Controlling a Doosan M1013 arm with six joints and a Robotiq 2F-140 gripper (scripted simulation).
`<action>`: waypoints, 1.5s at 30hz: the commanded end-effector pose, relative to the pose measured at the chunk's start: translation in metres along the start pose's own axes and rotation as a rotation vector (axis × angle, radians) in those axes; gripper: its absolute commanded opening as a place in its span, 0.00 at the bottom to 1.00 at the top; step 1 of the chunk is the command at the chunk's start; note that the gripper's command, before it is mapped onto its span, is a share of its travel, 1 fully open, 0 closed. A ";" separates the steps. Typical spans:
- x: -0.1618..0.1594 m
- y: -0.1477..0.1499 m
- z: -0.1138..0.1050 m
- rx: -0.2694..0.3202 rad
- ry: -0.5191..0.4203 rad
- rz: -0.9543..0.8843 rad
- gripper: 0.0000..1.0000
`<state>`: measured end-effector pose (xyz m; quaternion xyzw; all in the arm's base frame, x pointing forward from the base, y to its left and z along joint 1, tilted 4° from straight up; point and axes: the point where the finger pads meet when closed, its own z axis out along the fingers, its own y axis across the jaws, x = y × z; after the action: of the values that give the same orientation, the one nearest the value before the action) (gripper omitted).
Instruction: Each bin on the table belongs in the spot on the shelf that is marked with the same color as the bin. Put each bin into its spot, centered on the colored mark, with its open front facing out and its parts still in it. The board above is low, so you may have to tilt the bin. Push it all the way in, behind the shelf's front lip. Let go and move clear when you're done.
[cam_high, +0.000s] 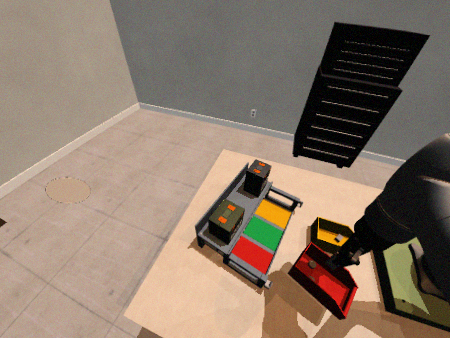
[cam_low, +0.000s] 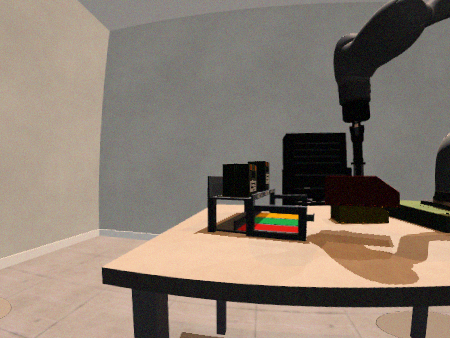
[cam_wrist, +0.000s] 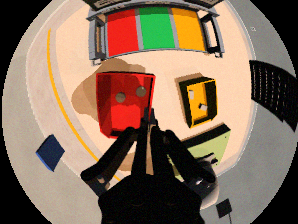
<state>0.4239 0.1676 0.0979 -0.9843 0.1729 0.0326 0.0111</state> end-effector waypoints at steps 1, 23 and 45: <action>0.000 0.000 0.000 0.000 0.000 0.000 0.10; 0.001 -0.001 0.000 0.000 0.000 -0.014 0.10; 0.009 -0.010 0.000 0.000 0.000 -0.144 0.10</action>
<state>0.4352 0.1740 0.0978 -0.9938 0.1057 0.0315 0.0131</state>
